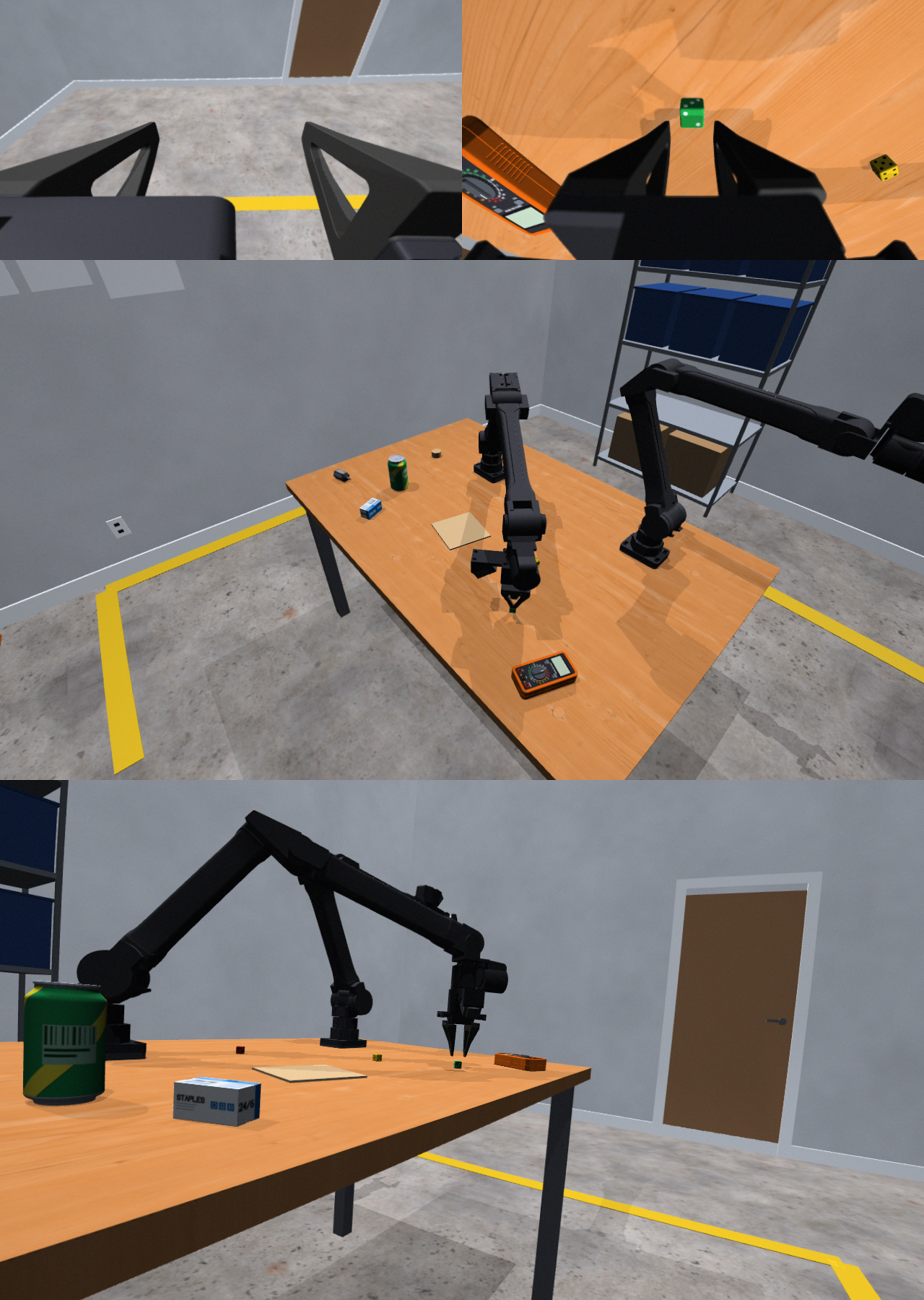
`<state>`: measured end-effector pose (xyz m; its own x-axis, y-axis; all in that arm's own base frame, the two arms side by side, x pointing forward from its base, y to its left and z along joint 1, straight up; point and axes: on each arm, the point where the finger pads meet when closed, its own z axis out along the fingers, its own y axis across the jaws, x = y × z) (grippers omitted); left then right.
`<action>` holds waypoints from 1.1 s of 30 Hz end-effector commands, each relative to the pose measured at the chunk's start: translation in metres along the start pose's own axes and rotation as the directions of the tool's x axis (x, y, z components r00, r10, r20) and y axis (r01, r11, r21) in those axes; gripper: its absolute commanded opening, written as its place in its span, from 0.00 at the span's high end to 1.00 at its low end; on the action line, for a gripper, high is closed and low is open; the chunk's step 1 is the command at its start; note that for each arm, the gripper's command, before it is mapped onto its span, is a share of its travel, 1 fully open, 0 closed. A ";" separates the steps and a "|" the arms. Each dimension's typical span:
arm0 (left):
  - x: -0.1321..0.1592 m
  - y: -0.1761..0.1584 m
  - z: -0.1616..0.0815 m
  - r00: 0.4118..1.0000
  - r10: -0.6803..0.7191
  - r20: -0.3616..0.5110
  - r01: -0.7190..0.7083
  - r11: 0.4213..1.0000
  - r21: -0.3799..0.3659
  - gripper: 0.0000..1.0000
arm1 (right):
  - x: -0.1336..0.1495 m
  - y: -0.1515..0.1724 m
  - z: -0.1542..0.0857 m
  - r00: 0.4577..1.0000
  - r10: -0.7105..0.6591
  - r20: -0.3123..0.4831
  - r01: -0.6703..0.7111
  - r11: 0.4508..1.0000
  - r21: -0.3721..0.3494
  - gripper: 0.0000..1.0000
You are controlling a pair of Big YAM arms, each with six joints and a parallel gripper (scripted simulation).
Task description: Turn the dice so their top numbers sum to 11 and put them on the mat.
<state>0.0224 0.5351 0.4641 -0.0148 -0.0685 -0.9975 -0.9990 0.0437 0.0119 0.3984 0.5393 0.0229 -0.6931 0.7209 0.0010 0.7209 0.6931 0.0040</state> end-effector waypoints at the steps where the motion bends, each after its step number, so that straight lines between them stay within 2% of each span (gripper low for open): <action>1: -0.037 0.007 0.007 0.998 -0.012 0.069 0.013 1.000 -0.013 0.00 | -0.007 -0.001 0.015 1.000 0.013 0.003 -0.013 1.000 0.015 0.70; 2: -0.037 0.007 0.007 0.998 -0.012 0.069 0.013 1.000 -0.013 0.00 | -0.007 -0.001 0.015 1.000 0.013 0.003 -0.013 1.000 0.015 0.70; 3: -0.037 0.007 0.007 0.998 -0.012 0.069 0.013 1.000 -0.013 0.00 | -0.005 0.010 0.001 1.000 0.013 -0.002 -0.013 1.000 -0.015 0.70; 5: -0.037 0.007 0.007 0.998 -0.012 0.069 0.013 1.000 -0.013 0.00 | -0.006 0.009 -0.002 1.000 0.013 -0.002 -0.013 1.000 -0.018 0.70; 33: -0.037 0.007 0.007 0.998 -0.012 0.069 0.013 1.000 -0.013 0.00 | -0.007 0.015 -0.004 1.000 0.010 -0.003 -0.010 1.000 -0.022 0.70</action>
<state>0.0224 0.5351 0.4641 -0.0148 -0.0685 -0.9975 -0.9990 0.0437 0.0119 0.3990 0.5387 0.0222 -0.6922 0.7217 0.0009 0.7217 0.6922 0.0034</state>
